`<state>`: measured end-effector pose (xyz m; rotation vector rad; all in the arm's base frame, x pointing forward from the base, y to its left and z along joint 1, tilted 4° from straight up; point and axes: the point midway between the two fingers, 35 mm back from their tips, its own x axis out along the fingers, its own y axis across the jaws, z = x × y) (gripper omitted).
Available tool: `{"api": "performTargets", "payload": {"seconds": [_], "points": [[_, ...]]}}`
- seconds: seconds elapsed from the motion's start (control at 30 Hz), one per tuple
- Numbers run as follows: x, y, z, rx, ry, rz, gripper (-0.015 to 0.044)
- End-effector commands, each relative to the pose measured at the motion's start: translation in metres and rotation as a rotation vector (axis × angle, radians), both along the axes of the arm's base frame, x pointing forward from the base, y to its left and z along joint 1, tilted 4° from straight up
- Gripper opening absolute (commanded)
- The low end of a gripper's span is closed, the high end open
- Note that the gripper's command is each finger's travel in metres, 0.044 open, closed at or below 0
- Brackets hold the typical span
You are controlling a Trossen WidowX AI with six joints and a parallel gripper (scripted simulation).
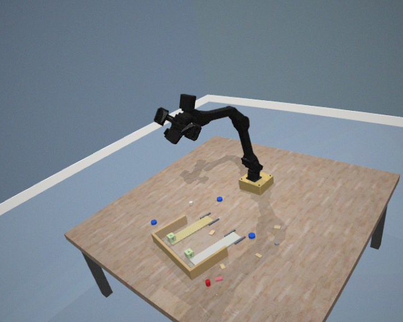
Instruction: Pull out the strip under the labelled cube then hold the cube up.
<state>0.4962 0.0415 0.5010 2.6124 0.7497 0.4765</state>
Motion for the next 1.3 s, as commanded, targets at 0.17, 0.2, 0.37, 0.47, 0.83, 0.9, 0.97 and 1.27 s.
{"api": "performTargets", "payload": {"seconds": [0.17, 0.2, 0.37, 0.47, 0.83, 0.9, 0.97, 1.27], "points": [[-0.011, 0.006, -0.039, -0.332, -0.099, -0.13, 0.04], [-0.014, 0.008, -0.049, -0.412, -0.118, -0.152, 0.04], [-0.035, 0.013, -0.105, -0.831, -0.2, -0.216, 0.04], [-0.043, 0.015, -0.121, -0.946, -0.22, -0.218, 0.04], [-0.075, 0.017, -0.183, -1.4, -0.319, -0.169, 0.04], [-0.082, 0.017, -0.195, -1.489, -0.343, -0.149, 0.04], [-0.089, 0.017, -0.207, -1.576, -0.367, -0.125, 0.04], [-0.124, 0.015, -0.263, -1.962, -0.5, 0.035, 0.04]]}}
